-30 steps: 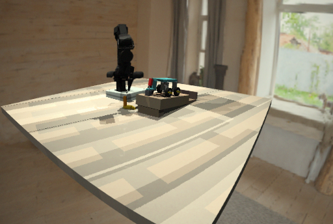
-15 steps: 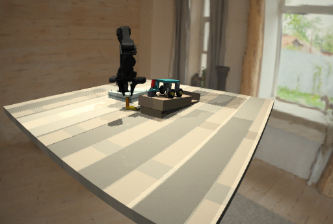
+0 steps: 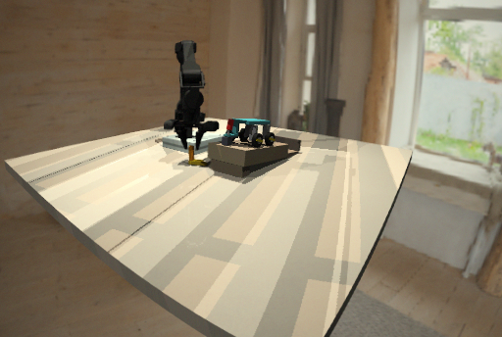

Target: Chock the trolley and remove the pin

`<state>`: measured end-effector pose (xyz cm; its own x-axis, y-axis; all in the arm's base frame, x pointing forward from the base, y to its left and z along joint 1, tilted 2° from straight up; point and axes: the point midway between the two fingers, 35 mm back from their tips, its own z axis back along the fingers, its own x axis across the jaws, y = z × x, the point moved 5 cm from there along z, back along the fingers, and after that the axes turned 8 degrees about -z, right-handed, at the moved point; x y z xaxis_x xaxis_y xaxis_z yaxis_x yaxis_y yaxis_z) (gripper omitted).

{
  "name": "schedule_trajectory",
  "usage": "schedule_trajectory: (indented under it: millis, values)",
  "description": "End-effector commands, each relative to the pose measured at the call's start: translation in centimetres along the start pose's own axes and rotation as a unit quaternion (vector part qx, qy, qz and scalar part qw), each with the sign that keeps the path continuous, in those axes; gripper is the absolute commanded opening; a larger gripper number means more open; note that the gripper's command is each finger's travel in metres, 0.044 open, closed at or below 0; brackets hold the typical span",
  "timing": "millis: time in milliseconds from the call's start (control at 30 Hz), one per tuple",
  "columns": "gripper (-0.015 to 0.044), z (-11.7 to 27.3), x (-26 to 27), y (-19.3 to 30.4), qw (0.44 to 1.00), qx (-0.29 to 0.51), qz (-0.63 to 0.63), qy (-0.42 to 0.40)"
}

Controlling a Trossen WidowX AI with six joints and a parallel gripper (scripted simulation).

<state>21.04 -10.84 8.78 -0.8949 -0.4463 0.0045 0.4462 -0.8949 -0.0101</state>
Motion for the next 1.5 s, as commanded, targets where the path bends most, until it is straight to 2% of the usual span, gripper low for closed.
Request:
schedule_trajectory:
  millis: [0,600,733,1000,1033,1467]
  values:
    - [0.0190,-0.3,0.1,-0.1,1.000,0.000,0.002,-0.004]
    - [0.0190,-2.7,0.1,-0.1,1.000,0.000,0.002,-0.004]
    - [0.0085,-2.4,0.0,0.0,1.000,0.001,0.000,0.001]
    - [0.0032,-2.4,0.0,0.0,1.000,0.001,0.000,0.001]
    - [0.0005,-2.3,0.0,0.0,1.000,0.001,0.000,0.000]
    - [0.0000,2.5,0.2,-0.4,1.000,0.000,0.002,-0.004]
